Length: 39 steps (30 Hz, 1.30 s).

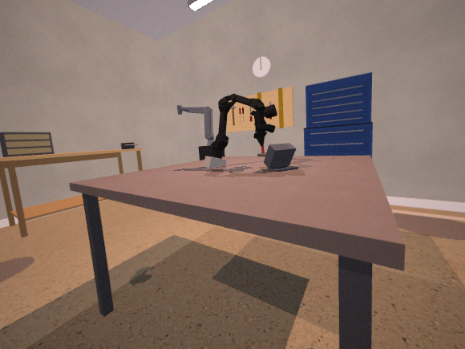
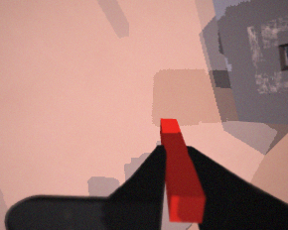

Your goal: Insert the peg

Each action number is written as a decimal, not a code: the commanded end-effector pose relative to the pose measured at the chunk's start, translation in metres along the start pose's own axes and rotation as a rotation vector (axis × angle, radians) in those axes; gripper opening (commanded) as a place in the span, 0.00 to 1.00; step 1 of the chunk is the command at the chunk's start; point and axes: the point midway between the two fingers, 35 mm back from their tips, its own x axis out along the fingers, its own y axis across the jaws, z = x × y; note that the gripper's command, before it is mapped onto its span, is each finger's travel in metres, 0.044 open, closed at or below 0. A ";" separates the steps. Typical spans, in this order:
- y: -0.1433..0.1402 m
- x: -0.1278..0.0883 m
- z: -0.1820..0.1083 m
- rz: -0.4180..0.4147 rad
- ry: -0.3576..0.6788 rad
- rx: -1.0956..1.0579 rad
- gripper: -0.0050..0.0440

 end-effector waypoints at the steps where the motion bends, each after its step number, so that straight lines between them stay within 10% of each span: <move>1: -0.001 -0.008 0.002 -0.048 -0.032 -0.026 0.10; 39: -0.002 -0.005 0.006 -0.288 -0.093 -0.177 0.10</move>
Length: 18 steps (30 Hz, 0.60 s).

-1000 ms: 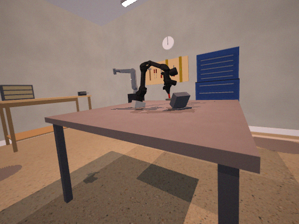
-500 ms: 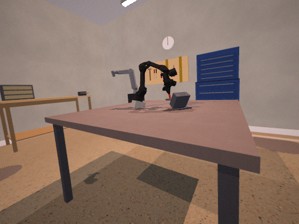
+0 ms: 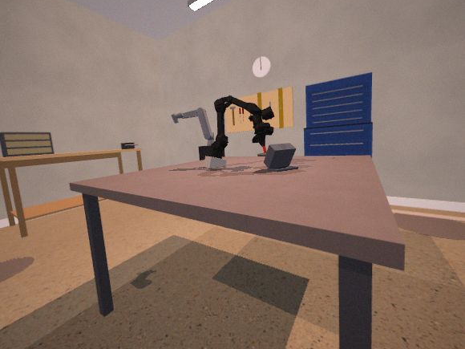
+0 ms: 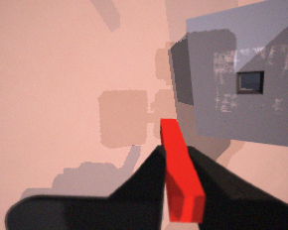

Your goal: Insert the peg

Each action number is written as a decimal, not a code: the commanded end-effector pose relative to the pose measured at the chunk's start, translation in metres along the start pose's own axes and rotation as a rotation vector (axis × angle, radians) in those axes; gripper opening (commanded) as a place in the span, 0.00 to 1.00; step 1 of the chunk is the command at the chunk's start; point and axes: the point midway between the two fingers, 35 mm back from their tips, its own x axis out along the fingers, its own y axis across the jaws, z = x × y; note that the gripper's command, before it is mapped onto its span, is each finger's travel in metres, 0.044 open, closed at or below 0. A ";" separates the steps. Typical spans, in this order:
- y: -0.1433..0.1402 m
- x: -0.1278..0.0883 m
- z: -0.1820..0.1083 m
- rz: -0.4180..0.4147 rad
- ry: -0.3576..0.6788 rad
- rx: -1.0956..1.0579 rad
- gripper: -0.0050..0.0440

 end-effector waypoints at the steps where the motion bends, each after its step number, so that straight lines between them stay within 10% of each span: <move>1: -0.003 -0.008 0.003 -0.050 -0.030 -0.015 0.10; 18: -0.004 -0.009 0.004 -0.155 -0.057 -0.065 0.10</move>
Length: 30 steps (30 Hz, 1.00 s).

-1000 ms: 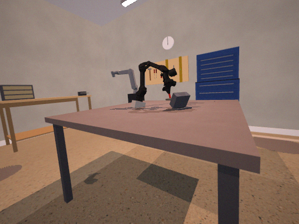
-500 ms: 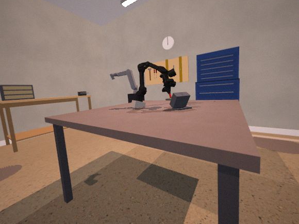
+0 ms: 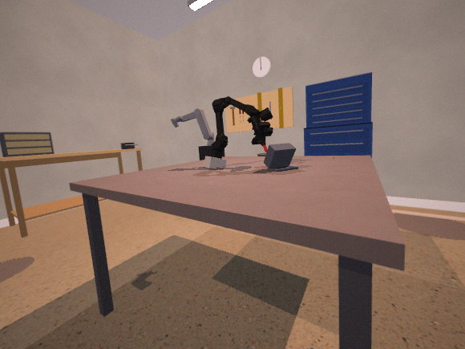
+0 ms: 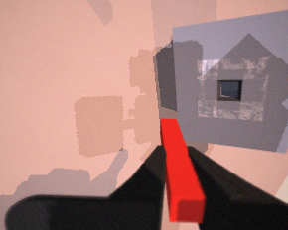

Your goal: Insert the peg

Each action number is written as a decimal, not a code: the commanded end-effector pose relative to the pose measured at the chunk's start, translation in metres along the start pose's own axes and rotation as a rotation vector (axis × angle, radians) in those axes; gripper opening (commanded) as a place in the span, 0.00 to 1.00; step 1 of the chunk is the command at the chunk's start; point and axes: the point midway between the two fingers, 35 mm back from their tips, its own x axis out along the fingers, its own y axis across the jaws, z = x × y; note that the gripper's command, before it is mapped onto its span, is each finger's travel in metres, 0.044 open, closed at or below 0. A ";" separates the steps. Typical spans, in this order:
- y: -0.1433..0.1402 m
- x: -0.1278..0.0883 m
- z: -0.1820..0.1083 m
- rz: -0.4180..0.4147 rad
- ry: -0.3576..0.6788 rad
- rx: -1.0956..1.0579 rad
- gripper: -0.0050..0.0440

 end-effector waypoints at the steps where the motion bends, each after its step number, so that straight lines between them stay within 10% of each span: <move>1: -0.004 -0.008 0.003 -0.050 -0.028 -0.009 0.10; 30: -0.005 -0.013 0.004 -0.222 -0.071 -0.071 0.10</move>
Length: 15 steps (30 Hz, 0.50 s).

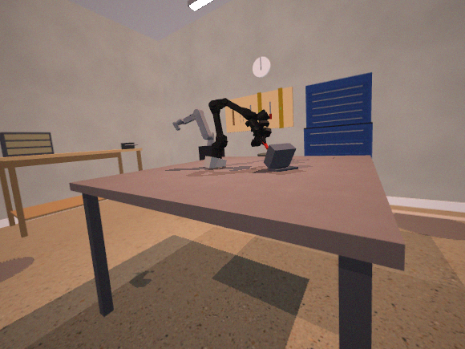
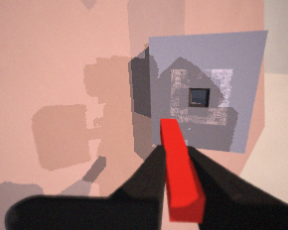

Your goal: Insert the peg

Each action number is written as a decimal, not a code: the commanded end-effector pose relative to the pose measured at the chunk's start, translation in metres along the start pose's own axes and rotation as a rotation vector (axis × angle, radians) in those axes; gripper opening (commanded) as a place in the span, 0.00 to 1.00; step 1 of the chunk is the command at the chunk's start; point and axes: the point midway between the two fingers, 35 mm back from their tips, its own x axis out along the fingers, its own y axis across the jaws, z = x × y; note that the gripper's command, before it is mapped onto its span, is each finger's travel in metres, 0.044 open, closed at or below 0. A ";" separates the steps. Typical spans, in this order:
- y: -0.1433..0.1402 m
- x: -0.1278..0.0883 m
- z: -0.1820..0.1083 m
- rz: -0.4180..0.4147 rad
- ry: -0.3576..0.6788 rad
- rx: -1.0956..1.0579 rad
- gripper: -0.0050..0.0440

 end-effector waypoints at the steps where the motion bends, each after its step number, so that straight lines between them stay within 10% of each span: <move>1: -0.005 -0.007 0.002 -0.047 -0.024 -0.001 0.10; 15: -0.008 -0.004 0.003 -0.098 -0.037 -0.012 0.10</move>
